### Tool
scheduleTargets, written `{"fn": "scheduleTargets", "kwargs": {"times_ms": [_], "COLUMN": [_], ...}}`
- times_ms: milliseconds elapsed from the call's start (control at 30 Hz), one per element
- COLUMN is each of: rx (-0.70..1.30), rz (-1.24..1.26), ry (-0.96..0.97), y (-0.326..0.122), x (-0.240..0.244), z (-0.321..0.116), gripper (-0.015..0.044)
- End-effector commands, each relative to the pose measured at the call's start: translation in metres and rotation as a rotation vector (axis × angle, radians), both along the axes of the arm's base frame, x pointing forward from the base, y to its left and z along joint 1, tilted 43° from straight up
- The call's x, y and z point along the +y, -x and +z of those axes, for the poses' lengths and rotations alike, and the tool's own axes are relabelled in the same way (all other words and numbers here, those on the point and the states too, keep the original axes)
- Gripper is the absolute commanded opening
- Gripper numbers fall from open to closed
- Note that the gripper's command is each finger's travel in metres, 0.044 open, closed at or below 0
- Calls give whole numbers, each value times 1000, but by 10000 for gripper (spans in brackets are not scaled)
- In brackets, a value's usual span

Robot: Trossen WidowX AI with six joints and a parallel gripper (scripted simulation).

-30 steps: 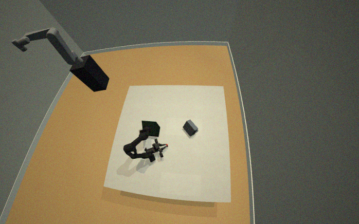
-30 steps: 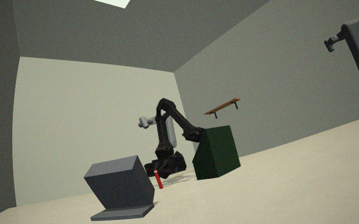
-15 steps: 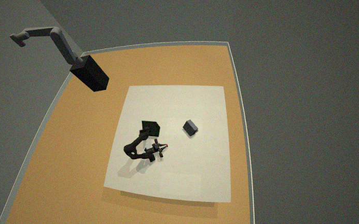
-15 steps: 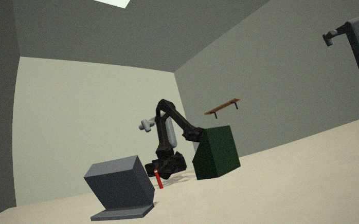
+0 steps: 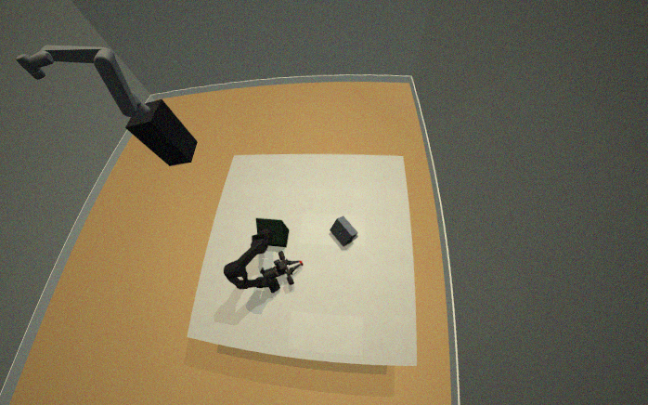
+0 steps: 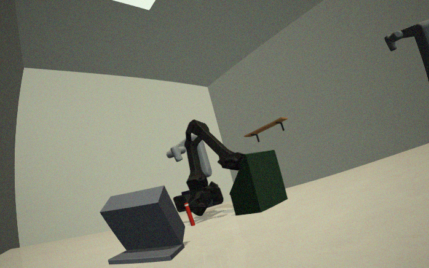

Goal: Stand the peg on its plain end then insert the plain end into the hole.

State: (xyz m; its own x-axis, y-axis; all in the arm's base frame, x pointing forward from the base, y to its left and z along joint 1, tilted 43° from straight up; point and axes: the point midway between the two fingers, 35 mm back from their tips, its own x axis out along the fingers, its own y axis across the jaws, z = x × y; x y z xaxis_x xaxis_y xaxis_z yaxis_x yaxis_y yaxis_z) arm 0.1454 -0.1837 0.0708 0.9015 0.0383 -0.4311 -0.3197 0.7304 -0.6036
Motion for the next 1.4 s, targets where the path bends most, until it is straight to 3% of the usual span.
{"fn": "scheduleTargets", "kwargs": {"times_ms": [0,67,167,1267,1367], "rx": [1,-1,-2,-2,-2], "rz": [0,1,1,1,1], "ry": [0,0,0,0,0], "y": [2,0,0,0,0], "x": [-2,0,0,0,0], "z": [-1,0,0,0,0], "gripper": [51,56,130,130,209]}}
